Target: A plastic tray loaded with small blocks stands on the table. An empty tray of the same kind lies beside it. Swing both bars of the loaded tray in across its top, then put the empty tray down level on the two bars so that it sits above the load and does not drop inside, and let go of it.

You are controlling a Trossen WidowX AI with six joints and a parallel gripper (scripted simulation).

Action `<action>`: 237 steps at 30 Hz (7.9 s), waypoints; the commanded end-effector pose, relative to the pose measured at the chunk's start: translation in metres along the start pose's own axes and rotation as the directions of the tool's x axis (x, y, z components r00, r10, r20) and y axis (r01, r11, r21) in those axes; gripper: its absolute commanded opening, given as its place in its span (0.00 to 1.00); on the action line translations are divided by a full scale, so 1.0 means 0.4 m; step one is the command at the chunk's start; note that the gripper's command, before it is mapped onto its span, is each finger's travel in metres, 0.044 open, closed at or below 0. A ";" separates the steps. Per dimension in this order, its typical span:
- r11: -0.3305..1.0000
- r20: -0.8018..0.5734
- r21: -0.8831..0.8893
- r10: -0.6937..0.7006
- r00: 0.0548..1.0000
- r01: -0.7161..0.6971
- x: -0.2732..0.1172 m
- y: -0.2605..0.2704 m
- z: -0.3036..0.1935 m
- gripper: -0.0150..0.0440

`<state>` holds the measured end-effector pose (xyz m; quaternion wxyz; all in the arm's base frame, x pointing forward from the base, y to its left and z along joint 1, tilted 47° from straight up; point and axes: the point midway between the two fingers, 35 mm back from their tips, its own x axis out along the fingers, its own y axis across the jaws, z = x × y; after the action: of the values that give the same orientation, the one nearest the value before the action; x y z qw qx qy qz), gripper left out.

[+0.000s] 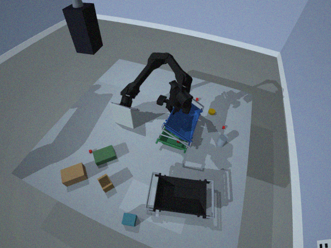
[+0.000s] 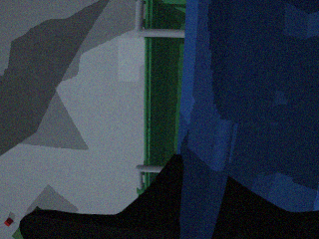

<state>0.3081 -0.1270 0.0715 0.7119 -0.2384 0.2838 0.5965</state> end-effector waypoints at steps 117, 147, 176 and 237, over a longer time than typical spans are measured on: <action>1.000 0.000 -0.007 -0.022 1.000 0.022 0.204 0.053 -0.007 0.25; 1.000 0.001 -0.007 -0.022 1.000 0.022 0.240 0.064 -0.008 0.25; 1.000 0.001 -0.007 -0.022 1.000 0.022 0.260 0.069 -0.008 0.25; 1.000 0.001 -0.007 -0.022 1.000 0.022 0.260 0.069 -0.008 0.55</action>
<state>0.2948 -0.0499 -0.0020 0.7173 -0.2473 0.2753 0.5903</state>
